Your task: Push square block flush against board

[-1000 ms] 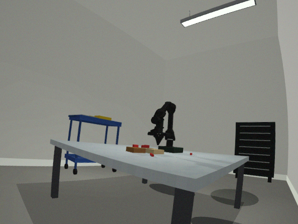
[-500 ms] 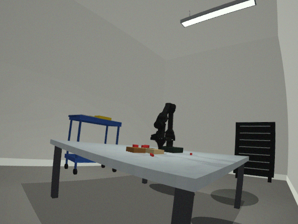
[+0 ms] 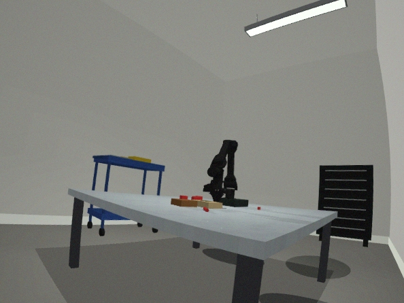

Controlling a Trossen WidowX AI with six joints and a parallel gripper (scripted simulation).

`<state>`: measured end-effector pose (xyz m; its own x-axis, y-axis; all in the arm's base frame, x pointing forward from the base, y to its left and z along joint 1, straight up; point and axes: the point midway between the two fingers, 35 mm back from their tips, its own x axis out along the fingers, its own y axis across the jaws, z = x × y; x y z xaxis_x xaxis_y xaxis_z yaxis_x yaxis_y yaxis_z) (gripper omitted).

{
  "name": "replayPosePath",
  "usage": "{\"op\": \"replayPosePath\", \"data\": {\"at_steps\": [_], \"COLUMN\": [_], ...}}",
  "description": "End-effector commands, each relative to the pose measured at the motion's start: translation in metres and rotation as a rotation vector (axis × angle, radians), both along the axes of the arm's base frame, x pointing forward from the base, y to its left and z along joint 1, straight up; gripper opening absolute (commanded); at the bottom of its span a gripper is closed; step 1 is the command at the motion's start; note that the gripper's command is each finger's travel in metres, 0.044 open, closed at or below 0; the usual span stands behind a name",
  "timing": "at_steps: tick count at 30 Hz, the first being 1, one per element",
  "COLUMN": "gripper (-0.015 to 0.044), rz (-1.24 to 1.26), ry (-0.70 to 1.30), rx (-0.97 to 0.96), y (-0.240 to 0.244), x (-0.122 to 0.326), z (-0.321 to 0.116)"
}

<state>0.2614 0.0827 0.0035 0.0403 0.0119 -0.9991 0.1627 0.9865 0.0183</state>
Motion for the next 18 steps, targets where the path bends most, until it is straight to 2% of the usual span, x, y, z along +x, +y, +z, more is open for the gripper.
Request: {"op": "replayPosePath", "data": {"at_steps": [1,18], "gripper": [0.0,0.0], "rz": [0.001,0.001], "ry": [0.012,0.01], "rx": [-0.003,-0.004], "y": [-0.001,-0.005], "x": [0.004,0.025], "z": [-0.003,-0.002]}}
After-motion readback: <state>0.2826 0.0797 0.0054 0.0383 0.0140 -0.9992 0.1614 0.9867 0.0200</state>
